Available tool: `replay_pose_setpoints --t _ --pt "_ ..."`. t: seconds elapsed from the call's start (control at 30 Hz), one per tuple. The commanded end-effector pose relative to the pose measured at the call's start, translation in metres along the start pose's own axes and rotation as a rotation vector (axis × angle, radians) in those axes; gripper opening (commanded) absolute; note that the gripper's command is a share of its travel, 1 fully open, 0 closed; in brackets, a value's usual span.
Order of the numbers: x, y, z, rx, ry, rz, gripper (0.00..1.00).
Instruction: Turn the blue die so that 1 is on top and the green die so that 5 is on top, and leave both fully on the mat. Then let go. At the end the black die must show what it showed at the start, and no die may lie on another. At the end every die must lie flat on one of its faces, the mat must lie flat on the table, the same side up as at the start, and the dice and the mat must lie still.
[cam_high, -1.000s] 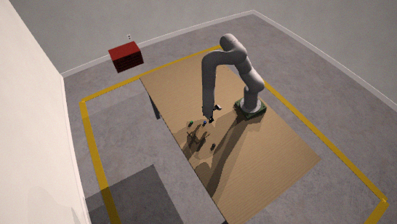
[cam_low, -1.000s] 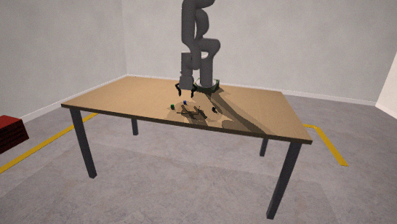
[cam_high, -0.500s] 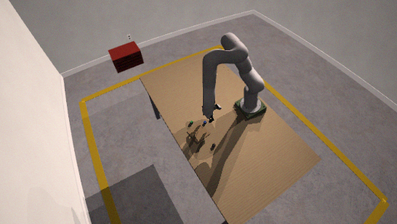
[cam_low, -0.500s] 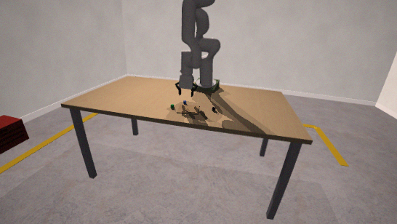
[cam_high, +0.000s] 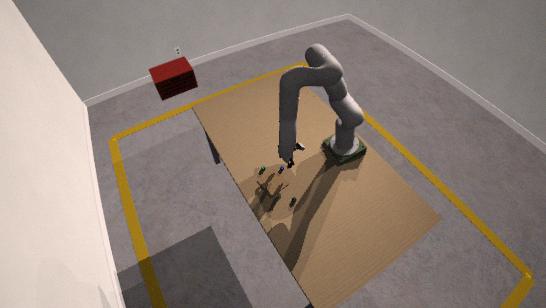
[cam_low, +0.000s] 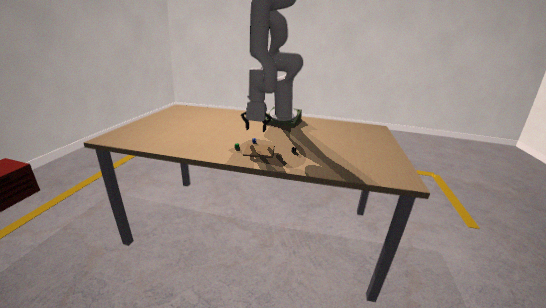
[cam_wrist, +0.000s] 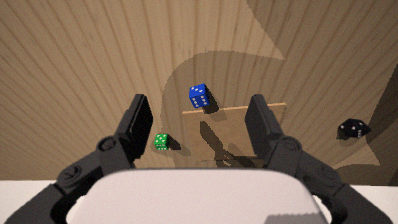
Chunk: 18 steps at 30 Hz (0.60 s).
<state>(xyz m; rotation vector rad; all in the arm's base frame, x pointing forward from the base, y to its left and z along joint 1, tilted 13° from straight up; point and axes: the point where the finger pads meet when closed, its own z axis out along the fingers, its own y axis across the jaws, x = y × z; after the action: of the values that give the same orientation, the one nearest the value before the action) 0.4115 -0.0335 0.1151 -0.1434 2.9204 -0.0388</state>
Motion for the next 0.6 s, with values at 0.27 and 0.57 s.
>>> replay_pose_setpoints --t 0.27,0.57 --pt "-0.0005 -0.0003 -0.0045 -0.016 -0.013 0.000 1.00" --pt "-0.0004 -0.0005 -0.0074 -0.015 -0.012 0.000 1.00"
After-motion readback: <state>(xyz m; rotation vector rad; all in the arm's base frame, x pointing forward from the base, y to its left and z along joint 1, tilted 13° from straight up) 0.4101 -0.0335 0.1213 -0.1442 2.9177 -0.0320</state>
